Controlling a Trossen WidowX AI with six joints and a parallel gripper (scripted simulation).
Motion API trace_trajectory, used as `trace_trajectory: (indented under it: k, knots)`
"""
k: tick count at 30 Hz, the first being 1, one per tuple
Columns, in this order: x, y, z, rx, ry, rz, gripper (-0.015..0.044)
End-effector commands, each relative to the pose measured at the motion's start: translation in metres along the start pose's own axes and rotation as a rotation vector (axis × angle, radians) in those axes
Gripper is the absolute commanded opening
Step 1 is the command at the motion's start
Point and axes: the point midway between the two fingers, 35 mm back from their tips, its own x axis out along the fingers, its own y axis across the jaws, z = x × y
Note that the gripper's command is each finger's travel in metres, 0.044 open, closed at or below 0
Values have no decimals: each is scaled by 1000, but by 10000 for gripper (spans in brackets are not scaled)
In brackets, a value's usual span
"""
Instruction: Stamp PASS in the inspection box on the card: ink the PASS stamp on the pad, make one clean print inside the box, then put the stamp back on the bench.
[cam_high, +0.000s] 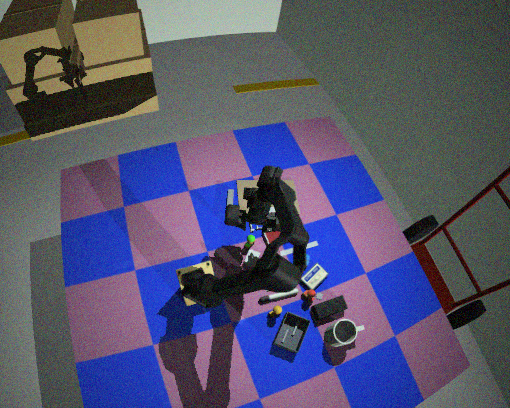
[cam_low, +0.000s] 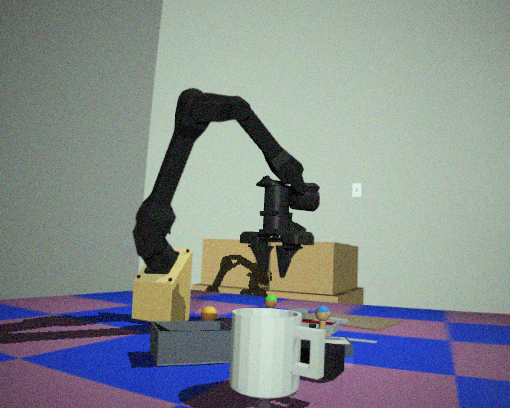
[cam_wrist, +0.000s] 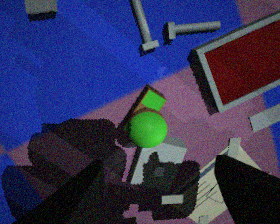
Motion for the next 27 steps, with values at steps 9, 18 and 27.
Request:
trace_trajectory:
  k: [9,18,27]
  knots:
    - [-39,3,-4,7,-6,-1,260]
    - [-39,3,-4,7,-6,-1,260]
    - [-38,3,-4,0,-5,-6,260]
